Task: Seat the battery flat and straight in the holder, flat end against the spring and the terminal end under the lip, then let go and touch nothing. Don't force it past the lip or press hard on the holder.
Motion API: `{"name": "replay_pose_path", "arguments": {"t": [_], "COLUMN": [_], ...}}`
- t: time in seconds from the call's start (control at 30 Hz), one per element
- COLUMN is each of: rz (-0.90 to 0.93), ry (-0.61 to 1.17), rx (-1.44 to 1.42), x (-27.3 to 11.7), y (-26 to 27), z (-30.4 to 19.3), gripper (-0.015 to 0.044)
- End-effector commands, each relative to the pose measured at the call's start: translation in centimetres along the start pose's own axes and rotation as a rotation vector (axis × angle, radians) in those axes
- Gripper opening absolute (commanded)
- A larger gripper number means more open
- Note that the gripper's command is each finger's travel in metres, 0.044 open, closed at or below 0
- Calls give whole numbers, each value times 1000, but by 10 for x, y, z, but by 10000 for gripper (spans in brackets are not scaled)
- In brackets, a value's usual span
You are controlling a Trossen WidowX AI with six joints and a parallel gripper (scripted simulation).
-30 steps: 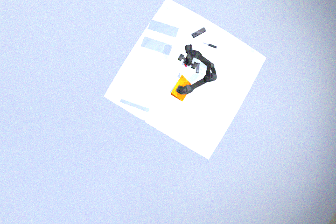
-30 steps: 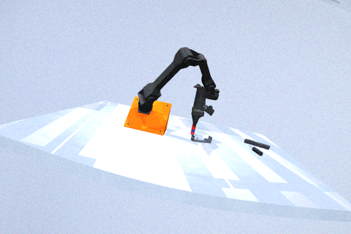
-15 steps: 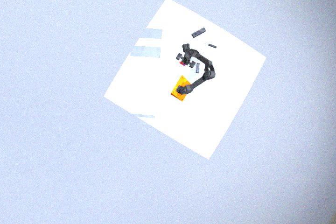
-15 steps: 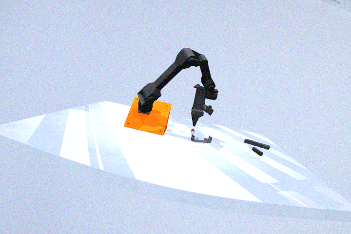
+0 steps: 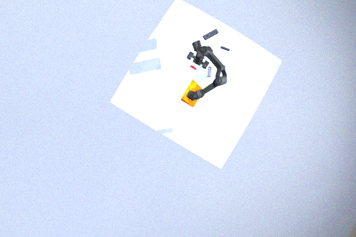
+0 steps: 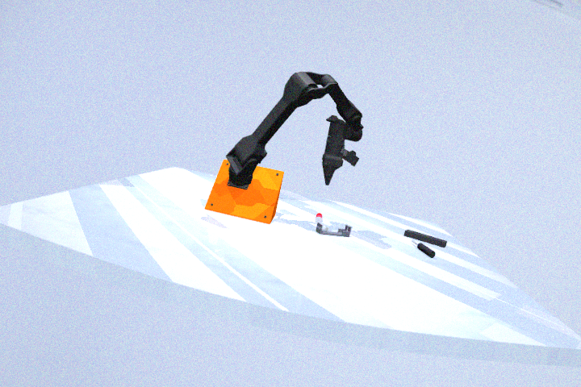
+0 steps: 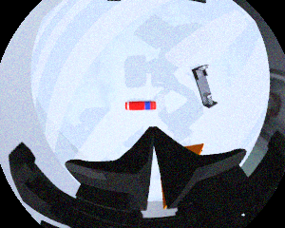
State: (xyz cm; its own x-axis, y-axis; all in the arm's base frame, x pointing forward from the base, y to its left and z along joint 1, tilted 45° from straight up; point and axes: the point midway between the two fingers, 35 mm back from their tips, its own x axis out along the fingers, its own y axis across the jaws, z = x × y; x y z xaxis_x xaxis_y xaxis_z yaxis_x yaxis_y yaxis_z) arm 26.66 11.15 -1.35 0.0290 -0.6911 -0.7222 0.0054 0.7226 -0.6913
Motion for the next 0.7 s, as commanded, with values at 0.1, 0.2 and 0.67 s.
{"name": "replay_pose_path", "arguments": {"t": [0.1, 0.2, 0.67], "rz": [-3, -3, 4], "ry": [5, 5, 10], "rx": [0, 0, -1134], "x": [0, 0, 51], "y": [-1, -1, 15], "z": [-1, -1, 0], "gripper": [0, 0, 226]}}
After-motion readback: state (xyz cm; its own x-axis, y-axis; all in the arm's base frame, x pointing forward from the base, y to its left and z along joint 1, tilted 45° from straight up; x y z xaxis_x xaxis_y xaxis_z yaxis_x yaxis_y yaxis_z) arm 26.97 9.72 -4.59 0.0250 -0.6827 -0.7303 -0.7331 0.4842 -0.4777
